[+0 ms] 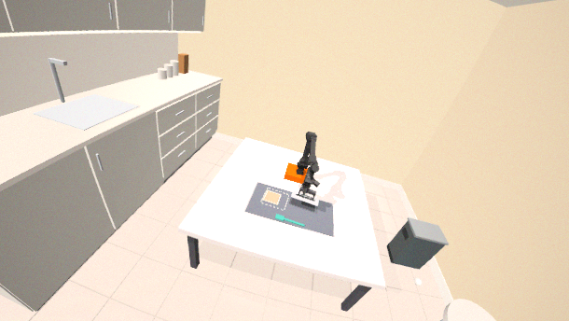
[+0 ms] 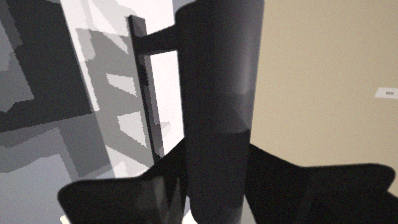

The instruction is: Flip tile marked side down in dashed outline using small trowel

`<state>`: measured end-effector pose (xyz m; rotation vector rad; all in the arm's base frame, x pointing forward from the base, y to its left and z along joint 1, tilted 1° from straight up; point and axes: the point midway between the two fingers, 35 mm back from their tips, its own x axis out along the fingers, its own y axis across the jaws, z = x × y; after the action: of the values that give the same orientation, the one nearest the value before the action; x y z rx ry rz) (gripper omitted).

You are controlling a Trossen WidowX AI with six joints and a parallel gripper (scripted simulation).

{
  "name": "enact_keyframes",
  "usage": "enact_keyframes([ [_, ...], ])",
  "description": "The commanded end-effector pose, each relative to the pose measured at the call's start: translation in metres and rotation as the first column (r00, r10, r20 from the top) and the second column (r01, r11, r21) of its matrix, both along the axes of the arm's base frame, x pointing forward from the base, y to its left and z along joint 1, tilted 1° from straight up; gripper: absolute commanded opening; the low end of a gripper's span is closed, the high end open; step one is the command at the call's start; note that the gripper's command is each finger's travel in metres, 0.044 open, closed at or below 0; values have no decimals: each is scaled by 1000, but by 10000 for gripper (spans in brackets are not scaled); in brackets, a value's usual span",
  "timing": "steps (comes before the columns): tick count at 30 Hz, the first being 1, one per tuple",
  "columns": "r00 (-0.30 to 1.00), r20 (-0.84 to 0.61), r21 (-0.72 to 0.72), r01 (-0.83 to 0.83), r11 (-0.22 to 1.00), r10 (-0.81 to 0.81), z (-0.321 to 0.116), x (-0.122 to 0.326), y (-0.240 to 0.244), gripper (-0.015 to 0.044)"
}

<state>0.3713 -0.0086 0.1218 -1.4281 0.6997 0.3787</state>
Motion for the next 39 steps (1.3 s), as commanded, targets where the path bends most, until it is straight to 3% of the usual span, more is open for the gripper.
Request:
enact_keyframes([
  [1,1000,17,3,7,1000,-7,6,3,0,0],
  [19,1000,13,2,7,1000,-7,5,4,-3,0],
  [39,997,-75,1,14,1000,-14,-8,22,-98,0],
])
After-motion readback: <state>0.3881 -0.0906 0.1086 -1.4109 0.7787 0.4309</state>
